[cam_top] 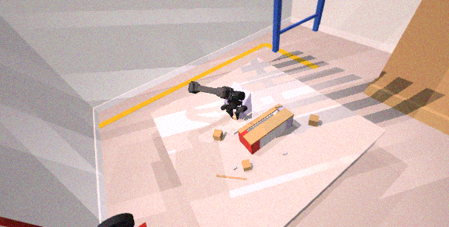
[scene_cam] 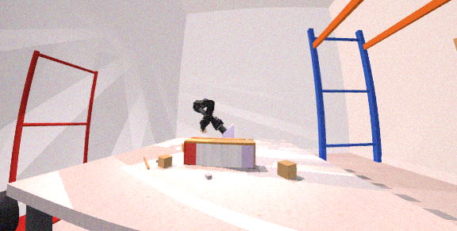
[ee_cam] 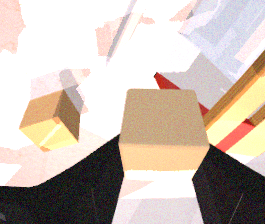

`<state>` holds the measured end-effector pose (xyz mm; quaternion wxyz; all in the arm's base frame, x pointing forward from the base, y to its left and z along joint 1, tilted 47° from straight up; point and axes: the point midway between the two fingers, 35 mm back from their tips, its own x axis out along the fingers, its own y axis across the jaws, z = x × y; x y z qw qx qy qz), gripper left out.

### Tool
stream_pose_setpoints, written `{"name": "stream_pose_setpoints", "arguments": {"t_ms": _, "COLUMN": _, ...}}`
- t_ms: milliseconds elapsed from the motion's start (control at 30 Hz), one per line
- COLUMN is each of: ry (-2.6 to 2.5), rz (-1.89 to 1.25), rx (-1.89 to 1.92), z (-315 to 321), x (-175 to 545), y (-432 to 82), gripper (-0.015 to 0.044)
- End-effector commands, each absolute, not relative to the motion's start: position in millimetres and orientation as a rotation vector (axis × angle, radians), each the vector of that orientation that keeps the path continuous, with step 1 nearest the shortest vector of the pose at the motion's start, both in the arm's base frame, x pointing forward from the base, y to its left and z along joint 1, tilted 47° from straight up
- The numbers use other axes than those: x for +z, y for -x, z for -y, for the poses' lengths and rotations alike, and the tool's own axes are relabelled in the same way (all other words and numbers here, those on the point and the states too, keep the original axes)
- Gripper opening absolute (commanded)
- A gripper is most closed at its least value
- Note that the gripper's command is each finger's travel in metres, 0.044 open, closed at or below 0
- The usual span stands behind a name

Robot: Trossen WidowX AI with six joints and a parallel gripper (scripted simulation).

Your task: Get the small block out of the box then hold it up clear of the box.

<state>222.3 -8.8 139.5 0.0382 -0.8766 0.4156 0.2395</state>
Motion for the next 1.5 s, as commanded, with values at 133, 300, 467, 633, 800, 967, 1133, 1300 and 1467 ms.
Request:
{"name": "stream_pose_setpoints", "arguments": {"t_ms": 133, "ry": 2.954, "rz": -1.252, "rx": 0.964, "z": 4.2, "x": 146.9, "y": -221.4, "gripper": 0.0}}
{"name": "stream_pose_setpoints", "arguments": {"t_ms": 300, "ry": 3.117, "rz": -1.228, "rx": 1.132, "z": 1.9, "x": 150.8, "y": -220.2, "gripper": 0.0}}
{"name": "stream_pose_setpoints", "arguments": {"t_ms": 467, "ry": 3.164, "rz": -1.22, "rx": 1.184, "z": 1.2, "x": 152.0, "y": -219.9, "gripper": 0.0}}
{"name": "stream_pose_setpoints", "arguments": {"t_ms": 633, "ry": 3.164, "rz": -1.22, "rx": 1.184, "z": 1.2, "x": 152.0, "y": -219.9, "gripper": 0.0}}
{"name": "stream_pose_setpoints", "arguments": {"t_ms": 800, "ry": 3.164, "rz": -1.22, "rx": 1.184, "z": 1.2, "x": 152.0, "y": -219.9, "gripper": 0.0}}
{"name": "stream_pose_setpoints", "arguments": {"t_ms": 967, "ry": 3.164, "rz": -1.22, "rx": 1.184, "z": 1.2, "x": 152.0, "y": -219.9, "gripper": 0.0}}
{"name": "stream_pose_setpoints", "arguments": {"t_ms": 1133, "ry": 3.164, "rz": -1.22, "rx": 1.184, "z": 1.2, "x": 152.0, "y": -219.9, "gripper": 0.0}}
{"name": "stream_pose_setpoints", "arguments": {"t_ms": 1300, "ry": 3.164, "rz": -1.22, "rx": 1.184, "z": 1.2, "x": 152.0, "y": -219.9, "gripper": 0.0}}
{"name": "stream_pose_setpoints", "arguments": {"t_ms": 1467, "ry": 3.164, "rz": -1.22, "rx": 1.184, "z": 1.2, "x": 152.0, "y": -219.9, "gripper": 0.0}}
